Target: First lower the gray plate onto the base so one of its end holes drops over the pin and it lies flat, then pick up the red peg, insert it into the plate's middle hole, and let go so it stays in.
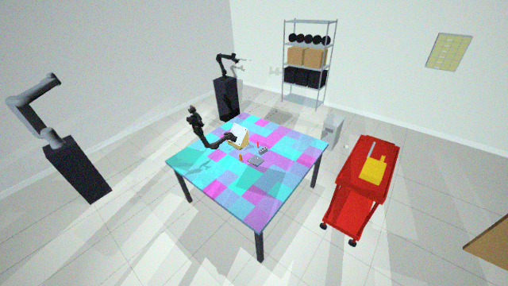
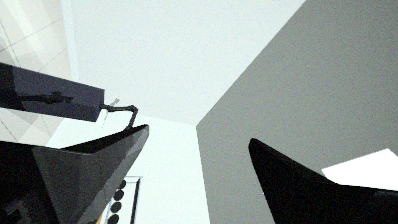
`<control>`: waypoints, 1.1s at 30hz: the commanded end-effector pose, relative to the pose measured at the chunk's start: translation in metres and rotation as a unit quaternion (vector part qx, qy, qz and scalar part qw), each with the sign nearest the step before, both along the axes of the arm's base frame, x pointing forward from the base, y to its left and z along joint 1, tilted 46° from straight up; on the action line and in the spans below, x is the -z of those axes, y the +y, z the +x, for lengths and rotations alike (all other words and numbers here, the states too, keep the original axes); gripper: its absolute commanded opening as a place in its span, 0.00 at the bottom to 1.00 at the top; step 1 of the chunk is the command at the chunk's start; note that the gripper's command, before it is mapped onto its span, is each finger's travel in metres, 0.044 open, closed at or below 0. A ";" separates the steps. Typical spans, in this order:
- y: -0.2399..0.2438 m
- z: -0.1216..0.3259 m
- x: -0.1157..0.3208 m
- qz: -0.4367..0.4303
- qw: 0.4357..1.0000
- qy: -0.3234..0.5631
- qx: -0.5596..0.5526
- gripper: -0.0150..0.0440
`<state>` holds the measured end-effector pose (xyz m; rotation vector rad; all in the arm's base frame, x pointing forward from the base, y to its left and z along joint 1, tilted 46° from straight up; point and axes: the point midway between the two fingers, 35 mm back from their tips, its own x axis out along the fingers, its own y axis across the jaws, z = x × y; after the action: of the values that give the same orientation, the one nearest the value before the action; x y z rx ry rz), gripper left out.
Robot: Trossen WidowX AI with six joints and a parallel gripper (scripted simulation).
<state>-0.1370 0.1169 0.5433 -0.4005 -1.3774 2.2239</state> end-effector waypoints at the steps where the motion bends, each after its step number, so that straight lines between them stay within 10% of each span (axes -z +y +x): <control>1: 0.044 0.009 0.020 -0.057 0.996 0.002 0.069 1.00; 13: 0.193 0.096 0.120 -0.288 0.899 0.001 0.331 1.00; 33: 0.242 0.297 0.307 -0.530 0.599 -0.009 0.600 1.00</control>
<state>0.1256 0.3676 0.2653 -1.2083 0.3595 1.5408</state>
